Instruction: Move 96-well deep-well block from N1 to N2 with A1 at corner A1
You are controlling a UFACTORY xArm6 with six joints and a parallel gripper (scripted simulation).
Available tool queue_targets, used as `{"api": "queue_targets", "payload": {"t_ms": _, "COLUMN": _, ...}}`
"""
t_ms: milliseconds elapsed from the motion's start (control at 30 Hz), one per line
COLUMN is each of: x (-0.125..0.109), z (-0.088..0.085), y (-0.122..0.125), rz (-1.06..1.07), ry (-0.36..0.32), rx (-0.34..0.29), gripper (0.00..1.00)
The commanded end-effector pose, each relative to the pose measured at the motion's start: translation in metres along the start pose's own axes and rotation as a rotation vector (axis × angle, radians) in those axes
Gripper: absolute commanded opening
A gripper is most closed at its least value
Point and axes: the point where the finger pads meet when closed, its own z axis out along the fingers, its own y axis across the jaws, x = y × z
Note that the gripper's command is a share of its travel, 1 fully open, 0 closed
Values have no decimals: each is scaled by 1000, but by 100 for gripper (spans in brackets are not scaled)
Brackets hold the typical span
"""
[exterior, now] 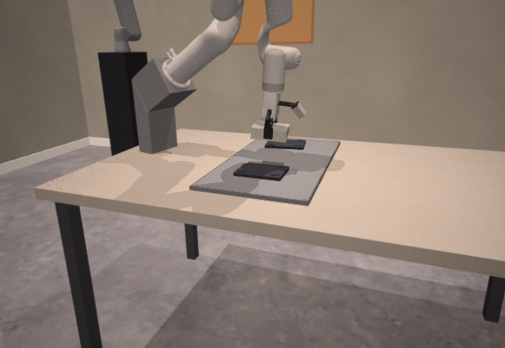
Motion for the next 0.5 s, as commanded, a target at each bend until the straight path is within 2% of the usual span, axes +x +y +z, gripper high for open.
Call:
{"api": "queue_targets", "payload": {"t_ms": 0, "x": 1, "z": 2, "y": -18, "rz": 8, "ry": 74, "rx": -92, "gripper": 0}}
{"api": "queue_targets", "payload": {"t_ms": 467, "x": 5, "z": 5, "y": -58, "rz": 8, "ry": 74, "rx": -91, "gripper": 0}}
